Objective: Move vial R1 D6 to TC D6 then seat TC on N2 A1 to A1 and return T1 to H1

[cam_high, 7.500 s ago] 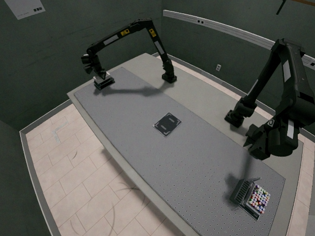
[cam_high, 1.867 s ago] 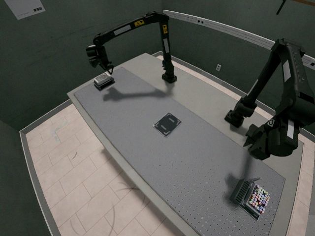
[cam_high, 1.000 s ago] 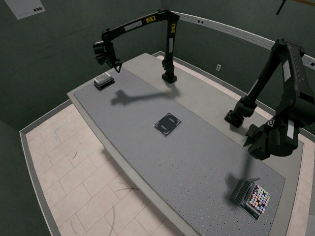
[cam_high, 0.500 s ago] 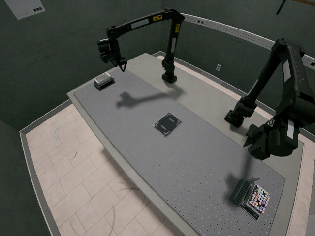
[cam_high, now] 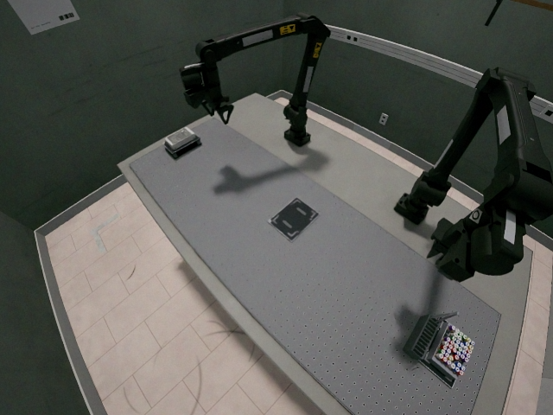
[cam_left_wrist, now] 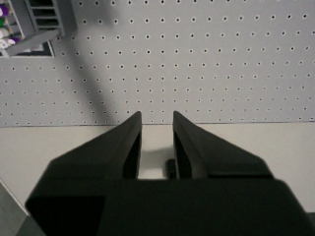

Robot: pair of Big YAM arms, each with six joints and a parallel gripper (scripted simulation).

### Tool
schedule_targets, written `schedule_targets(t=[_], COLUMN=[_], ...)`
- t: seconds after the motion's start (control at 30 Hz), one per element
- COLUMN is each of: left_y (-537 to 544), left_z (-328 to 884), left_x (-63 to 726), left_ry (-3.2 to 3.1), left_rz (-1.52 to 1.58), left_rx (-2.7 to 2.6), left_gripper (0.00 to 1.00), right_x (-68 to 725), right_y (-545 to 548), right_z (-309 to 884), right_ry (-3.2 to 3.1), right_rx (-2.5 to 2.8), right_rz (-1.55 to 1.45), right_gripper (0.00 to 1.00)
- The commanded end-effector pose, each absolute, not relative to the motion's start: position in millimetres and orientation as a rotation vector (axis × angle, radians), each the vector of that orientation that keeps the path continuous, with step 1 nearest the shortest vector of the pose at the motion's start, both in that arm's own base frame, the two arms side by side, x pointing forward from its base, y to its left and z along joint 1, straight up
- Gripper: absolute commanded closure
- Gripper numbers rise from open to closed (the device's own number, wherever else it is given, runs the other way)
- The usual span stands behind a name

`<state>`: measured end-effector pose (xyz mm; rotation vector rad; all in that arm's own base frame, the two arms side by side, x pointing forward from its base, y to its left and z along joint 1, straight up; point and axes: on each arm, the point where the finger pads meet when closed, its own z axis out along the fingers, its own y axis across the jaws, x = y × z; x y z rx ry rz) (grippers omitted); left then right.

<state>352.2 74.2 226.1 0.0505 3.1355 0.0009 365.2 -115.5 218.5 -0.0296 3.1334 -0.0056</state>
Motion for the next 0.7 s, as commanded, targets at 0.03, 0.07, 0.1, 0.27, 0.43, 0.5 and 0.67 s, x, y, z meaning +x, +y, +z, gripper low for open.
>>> schedule_targets(t=[0.03, 0.07, 0.1, 0.27, 0.43, 0.5, 0.67], left_y=[77, 77, 77, 77, 77, 77, 77], left_z=[238, 238, 238, 238, 238, 238, 238], left_x=[360, 360, 360, 360, 360, 360, 360], left_ry=[3.106, 3.106, 3.106, 3.106, 3.106, 3.106, 3.106], left_rz=[0.012, 0.012, 0.012, 0.012, 0.012, 0.012, 0.012], left_rx=[0.024, 0.024, 0.024, 0.024, 0.024, 0.024, 0.024], left_gripper=[0.76, 0.76, 0.76, 0.76, 0.76, 0.76, 0.76], right_x=[356, 355, 354, 347, 353, 352, 359], right_y=[-97, -93, -90, -73, -83, -83, -80], right_z=[228, 229, 231, 238, 227, 227, 244], right_ry=[3.132, 3.132, 3.132, 3.132, 3.143, 3.148, 3.106], right_rx=[-0.008, -0.008, -0.008, -0.008, 0.028, 0.028, -0.007], right_rz=[-0.003, -0.002, -0.002, -0.001, 0.002, 0.003, -0.012], right_gripper=[0.00, 0.00, 0.00, 0.00, 0.00, 0.00, 0.00])
